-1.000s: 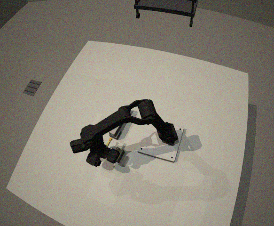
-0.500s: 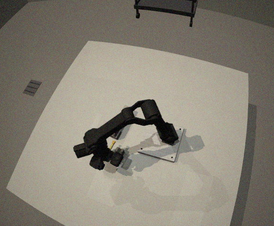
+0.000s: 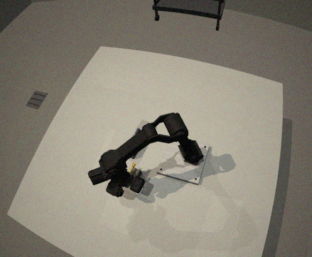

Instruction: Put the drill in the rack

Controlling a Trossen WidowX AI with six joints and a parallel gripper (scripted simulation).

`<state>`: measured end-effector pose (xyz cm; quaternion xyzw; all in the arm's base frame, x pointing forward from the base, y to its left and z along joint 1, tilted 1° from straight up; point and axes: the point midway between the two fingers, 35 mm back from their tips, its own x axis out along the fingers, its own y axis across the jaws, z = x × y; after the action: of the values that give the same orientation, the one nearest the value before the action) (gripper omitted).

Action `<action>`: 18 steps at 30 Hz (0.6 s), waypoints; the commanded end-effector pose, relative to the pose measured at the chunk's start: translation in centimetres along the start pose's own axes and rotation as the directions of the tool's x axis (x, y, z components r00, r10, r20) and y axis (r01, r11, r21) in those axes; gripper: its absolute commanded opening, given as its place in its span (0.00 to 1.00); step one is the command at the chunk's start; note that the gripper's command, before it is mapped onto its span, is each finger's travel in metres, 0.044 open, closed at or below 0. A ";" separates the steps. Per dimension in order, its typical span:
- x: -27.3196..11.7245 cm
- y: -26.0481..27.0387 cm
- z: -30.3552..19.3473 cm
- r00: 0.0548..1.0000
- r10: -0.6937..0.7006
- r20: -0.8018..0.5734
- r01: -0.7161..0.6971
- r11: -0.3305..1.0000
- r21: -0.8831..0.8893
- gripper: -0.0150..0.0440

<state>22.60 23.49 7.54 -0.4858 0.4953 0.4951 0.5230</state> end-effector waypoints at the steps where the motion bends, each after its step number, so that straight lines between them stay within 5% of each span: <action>1: 0.1 0.9 0.0 1.000 0.002 -0.001 -0.002 1.000 0.003 0.25; 18: 2.6 0.7 -0.1 1.000 0.002 -0.001 -0.002 1.000 0.003 0.25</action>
<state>22.20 23.71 5.60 -0.4859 0.4932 0.4957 0.5243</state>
